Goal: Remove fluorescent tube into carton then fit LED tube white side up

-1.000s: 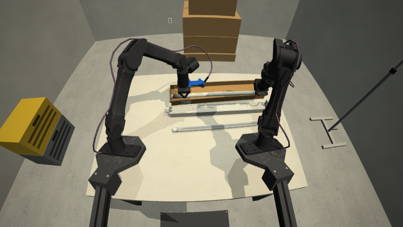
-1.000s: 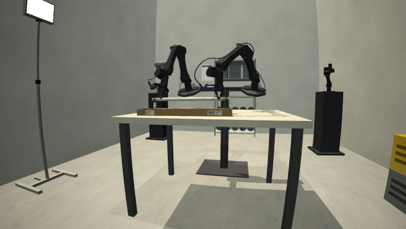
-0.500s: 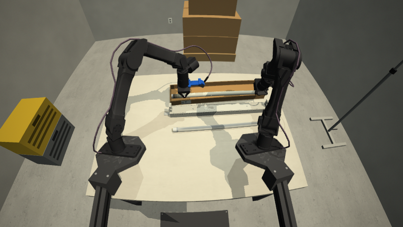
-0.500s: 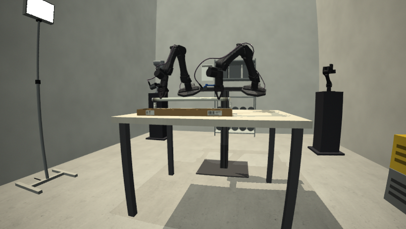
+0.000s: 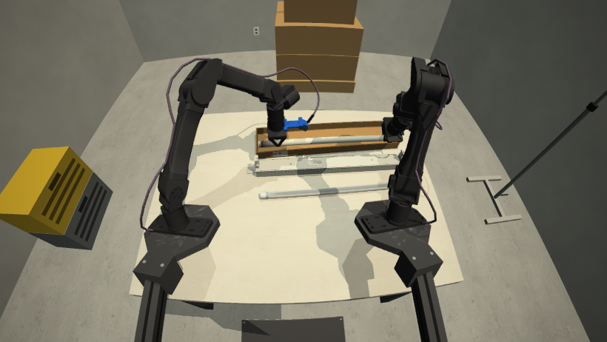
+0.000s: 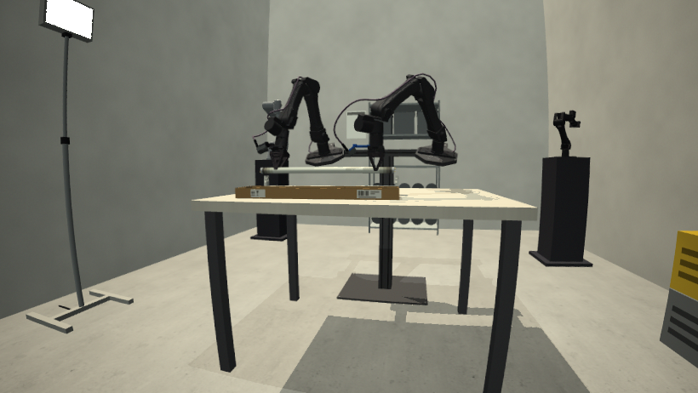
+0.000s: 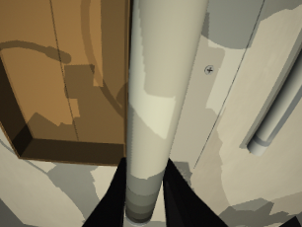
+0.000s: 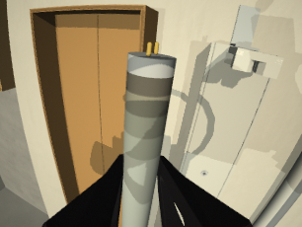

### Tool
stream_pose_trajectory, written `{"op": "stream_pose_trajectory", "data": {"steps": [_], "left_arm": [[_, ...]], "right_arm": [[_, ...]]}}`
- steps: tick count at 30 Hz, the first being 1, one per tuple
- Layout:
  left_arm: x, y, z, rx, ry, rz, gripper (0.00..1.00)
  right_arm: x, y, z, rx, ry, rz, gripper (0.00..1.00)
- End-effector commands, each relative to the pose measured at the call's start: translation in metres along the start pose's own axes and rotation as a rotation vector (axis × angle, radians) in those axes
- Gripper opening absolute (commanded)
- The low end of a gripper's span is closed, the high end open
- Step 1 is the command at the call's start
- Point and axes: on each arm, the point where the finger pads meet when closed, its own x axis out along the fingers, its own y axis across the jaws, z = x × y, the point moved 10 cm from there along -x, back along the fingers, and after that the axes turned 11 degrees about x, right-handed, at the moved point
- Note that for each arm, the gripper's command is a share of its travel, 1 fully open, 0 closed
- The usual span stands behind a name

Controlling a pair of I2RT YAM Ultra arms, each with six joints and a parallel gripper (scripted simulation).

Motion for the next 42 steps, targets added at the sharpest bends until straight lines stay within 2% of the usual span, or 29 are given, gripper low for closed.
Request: {"op": "stream_pose_trajectory", "data": {"steps": [1, 3, 5, 7, 9, 11, 13, 14, 17, 18, 20, 24, 25, 27, 35, 37, 38, 42], "left_arm": [[-0.025, 0.010, 0.007, 0.008, -0.045, 0.038, 0.11], [-0.001, 0.008, 0.000, 0.004, -0.008, -0.006, 0.11], [-0.021, 0.011, 0.005, -0.008, -0.039, 0.033, 0.11], [-0.021, 0.011, 0.005, -0.008, -0.039, 0.033, 0.11], [-0.002, 0.013, 0.000, -0.003, -0.012, 0.002, 0.11], [-0.013, 0.013, 0.002, 0.003, -0.026, 0.016, 0.11], [-0.005, 0.010, 0.006, 0.015, -0.018, 0.000, 0.11], [-0.004, 0.016, -0.002, -0.005, -0.015, 0.006, 0.11], [-0.008, 0.018, 0.002, 0.006, -0.020, 0.006, 0.11], [-0.023, 0.020, 0.004, -0.015, -0.045, 0.042, 0.11], [-0.027, 0.020, 0.005, -0.017, -0.049, 0.045, 0.11], [-0.027, 0.021, 0.005, -0.018, -0.048, 0.045, 0.11], [-0.015, 0.018, 0.004, -0.003, -0.030, 0.020, 0.11], [-0.008, 0.017, 0.005, 0.010, -0.022, 0.008, 0.11], [-0.007, 0.027, -0.003, -0.005, -0.017, 0.006, 0.11], [-0.021, 0.028, 0.004, -0.011, -0.041, 0.032, 0.11], [-0.013, 0.025, 0.007, 0.007, -0.032, 0.015, 0.11], [-0.010, 0.027, 0.003, -0.007, -0.027, 0.014, 0.11]], "right_arm": [[0.003, 0.009, 0.000, -0.010, -0.009, 0.002, 0.11], [-0.003, 0.014, -0.003, -0.009, -0.007, 0.020, 0.11], [-0.012, 0.026, -0.001, -0.028, -0.013, 0.083, 0.11], [-0.012, 0.026, -0.001, -0.028, -0.013, 0.083, 0.11], [0.004, 0.011, -0.003, -0.014, -0.004, 0.000, 0.11], [0.000, 0.015, -0.003, -0.010, -0.004, 0.016, 0.11], [0.004, 0.016, 0.001, -0.012, -0.014, 0.012, 0.11], [0.004, 0.018, -0.003, -0.014, -0.006, 0.018, 0.11], [0.004, 0.021, -0.003, -0.012, -0.007, 0.009, 0.11], [-0.006, 0.031, 0.003, -0.021, -0.026, 0.074, 0.11], [-0.008, 0.032, 0.005, -0.019, -0.032, 0.083, 0.11], [0.003, 0.027, 0.001, -0.022, -0.018, 0.051, 0.11], [0.001, 0.026, -0.001, -0.021, -0.010, 0.039, 0.11], [0.006, 0.023, -0.003, -0.022, -0.005, 0.009, 0.11], [0.009, 0.029, -0.004, -0.015, -0.005, 0.011, 0.11], [0.002, 0.034, 0.002, -0.013, -0.021, 0.035, 0.11], [0.005, 0.032, 0.003, -0.006, -0.021, 0.020, 0.11], [0.007, 0.034, -0.001, -0.013, -0.011, 0.035, 0.11]]}}
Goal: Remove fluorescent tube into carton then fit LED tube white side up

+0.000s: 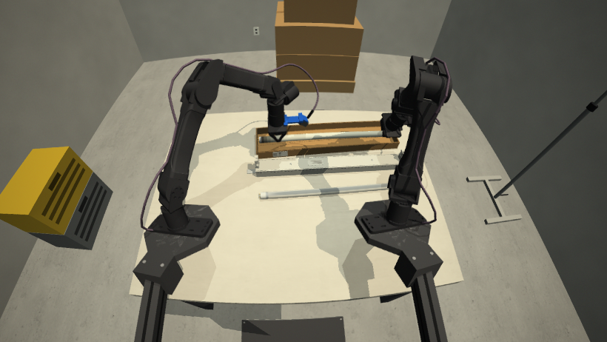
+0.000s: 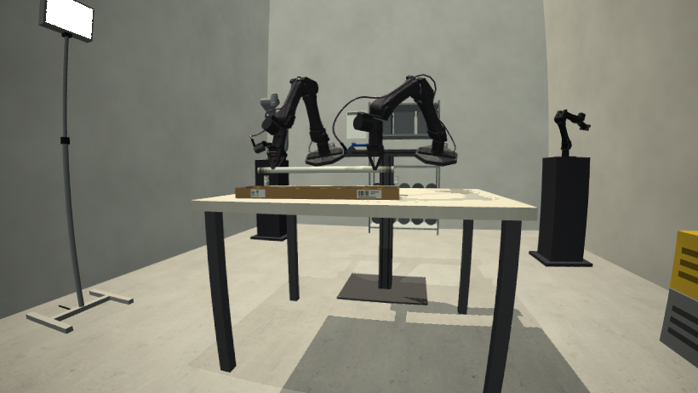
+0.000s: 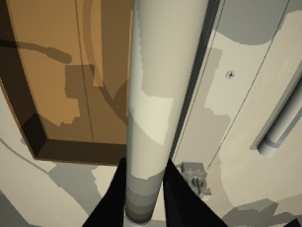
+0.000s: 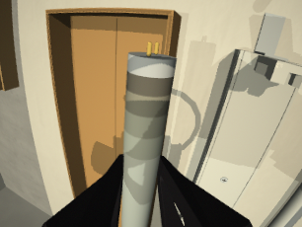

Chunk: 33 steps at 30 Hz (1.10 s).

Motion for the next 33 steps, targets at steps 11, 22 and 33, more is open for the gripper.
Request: {"op": "stream_pose_trajectory", "data": {"steps": [11, 22, 33], "left_arm": [[-0.002, 0.011, -0.001, 0.003, -0.013, -0.006, 0.11], [-0.024, 0.014, 0.006, 0.000, -0.047, 0.039, 0.11], [-0.017, 0.014, 0.005, -0.005, -0.038, 0.024, 0.11]], "right_arm": [[0.005, 0.014, -0.003, -0.012, -0.005, 0.005, 0.11], [0.006, 0.013, -0.004, -0.018, 0.019, 0.002, 0.11], [-0.005, 0.023, 0.001, -0.012, -0.015, 0.050, 0.11]]}}
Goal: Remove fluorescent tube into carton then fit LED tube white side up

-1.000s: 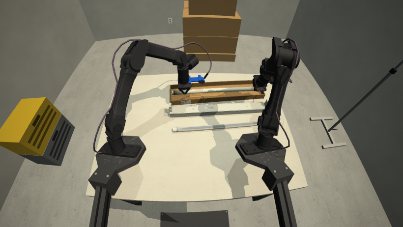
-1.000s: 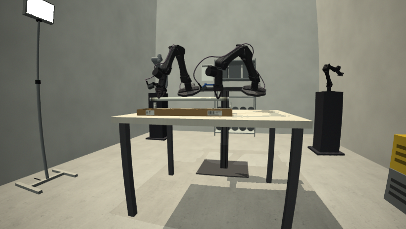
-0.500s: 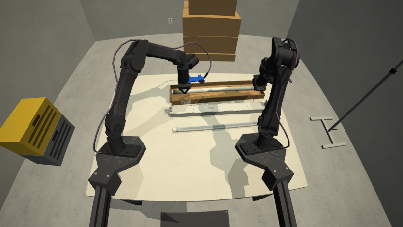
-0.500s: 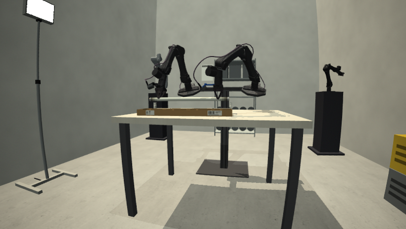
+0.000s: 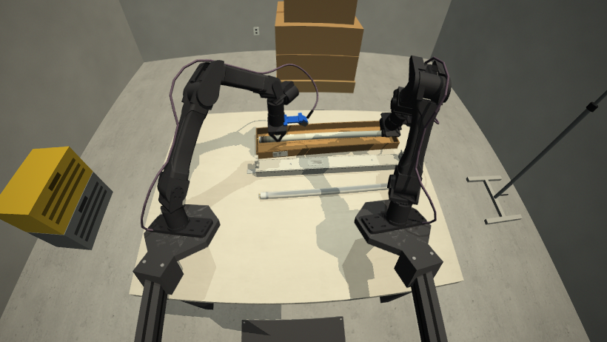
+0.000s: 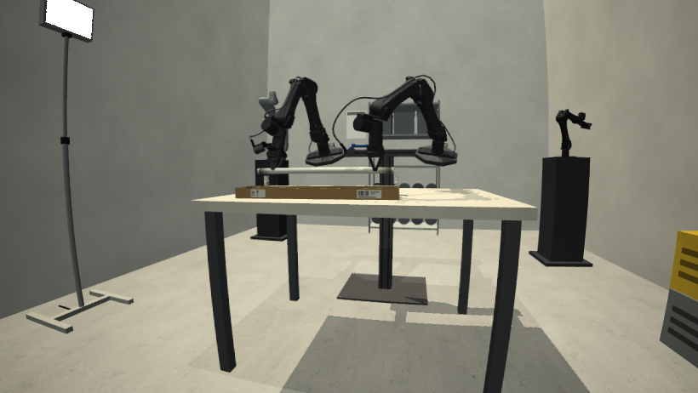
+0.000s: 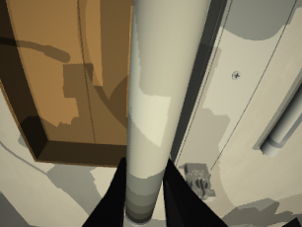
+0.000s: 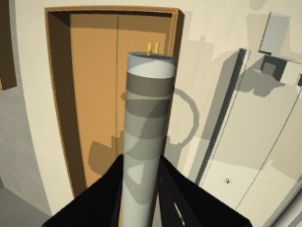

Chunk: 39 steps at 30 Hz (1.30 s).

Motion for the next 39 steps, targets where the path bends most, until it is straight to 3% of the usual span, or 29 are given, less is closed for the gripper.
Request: {"op": "stream_pose_trajectory", "data": {"steps": [1, 2, 5, 7, 10, 13, 15, 17, 19, 21, 23, 28, 31, 37, 39], "left_arm": [[-0.009, 0.008, 0.003, 0.007, -0.023, 0.007, 0.11], [-0.005, 0.006, 0.005, 0.010, -0.020, 0.001, 0.11], [-0.030, 0.015, 0.005, -0.006, -0.051, 0.049, 0.11], [-0.026, 0.016, 0.000, -0.010, -0.044, 0.044, 0.11], [-0.004, 0.009, 0.004, 0.008, -0.018, -0.001, 0.11], [-0.012, 0.016, 0.000, -0.004, -0.026, 0.015, 0.11], [-0.028, 0.016, 0.006, -0.012, -0.051, 0.045, 0.11], [-0.028, 0.016, 0.006, -0.012, -0.051, 0.045, 0.11], [-0.026, 0.021, 0.000, -0.012, -0.046, 0.047, 0.11], [-0.003, 0.014, 0.001, 0.001, -0.016, -0.001, 0.11], [-0.015, 0.014, 0.008, -0.001, -0.036, 0.019, 0.11], [-0.011, 0.019, 0.003, 0.004, -0.028, 0.012, 0.11], [-0.032, 0.024, 0.005, -0.023, -0.059, 0.057, 0.11], [-0.007, 0.015, 0.010, 0.020, -0.026, 0.002, 0.11], [-0.028, 0.025, 0.007, -0.026, -0.062, 0.063, 0.11]], "right_arm": [[-0.001, 0.012, 0.001, -0.001, -0.010, 0.011, 0.11], [0.002, 0.012, 0.001, -0.007, -0.012, 0.017, 0.11], [-0.014, 0.023, -0.001, -0.016, -0.007, 0.059, 0.11], [-0.011, 0.025, -0.003, -0.021, -0.006, 0.080, 0.11], [0.000, 0.014, -0.002, -0.011, -0.007, 0.012, 0.11], [0.004, 0.016, -0.002, -0.010, -0.006, 0.008, 0.11], [-0.011, 0.030, -0.001, -0.023, -0.006, 0.088, 0.11], [-0.011, 0.030, -0.001, -0.023, -0.006, 0.088, 0.11], [0.004, 0.020, -0.003, -0.014, 0.003, 0.021, 0.11], [-0.004, 0.022, -0.004, -0.014, -0.007, 0.032, 0.11], [-0.009, 0.028, 0.001, -0.018, -0.019, 0.050, 0.11], [0.002, 0.024, -0.002, -0.012, -0.009, 0.017, 0.11], [-0.012, 0.039, 0.005, -0.019, -0.025, 0.098, 0.11], [0.005, 0.024, -0.004, -0.015, -0.004, 0.011, 0.11], [-0.009, 0.037, -0.001, -0.022, -0.009, 0.088, 0.11]]}}
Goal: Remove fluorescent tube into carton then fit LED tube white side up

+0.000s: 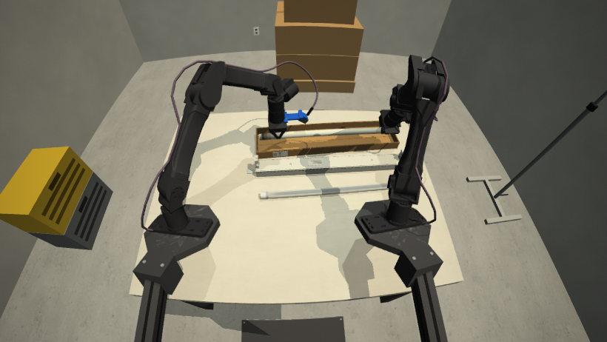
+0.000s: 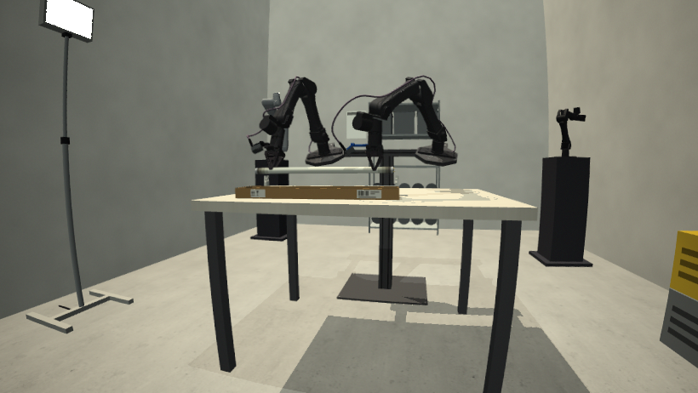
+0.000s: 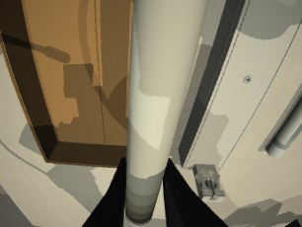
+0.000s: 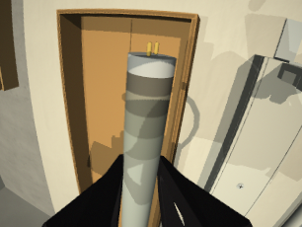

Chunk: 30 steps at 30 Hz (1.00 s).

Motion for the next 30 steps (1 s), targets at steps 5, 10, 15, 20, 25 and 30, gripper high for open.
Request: {"op": "stream_pose_trajectory", "data": {"steps": [5, 10, 15, 20, 25, 30], "left_arm": [[-0.027, 0.017, 0.002, -0.029, -0.061, 0.075, 0.11], [-0.021, 0.014, 0.003, -0.021, -0.050, 0.054, 0.11], [-0.003, 0.007, 0.001, 0.004, -0.017, -0.001, 0.11], [-0.027, 0.012, 0.005, -0.016, -0.049, 0.044, 0.11], [-0.007, 0.010, 0.003, 0.008, -0.020, 0.004, 0.11], [-0.011, 0.013, 0.002, 0.003, -0.027, 0.015, 0.11]], "right_arm": [[-0.012, 0.016, -0.003, -0.019, -0.004, 0.072, 0.11], [-0.012, 0.022, -0.004, -0.023, -0.003, 0.076, 0.11], [0.001, 0.010, -0.004, -0.010, -0.003, 0.012, 0.11], [-0.014, 0.025, 0.002, -0.020, -0.020, 0.086, 0.11], [-0.002, 0.016, -0.005, -0.010, 0.010, 0.019, 0.11], [-0.001, 0.017, 0.001, -0.002, -0.003, 0.022, 0.11]]}}
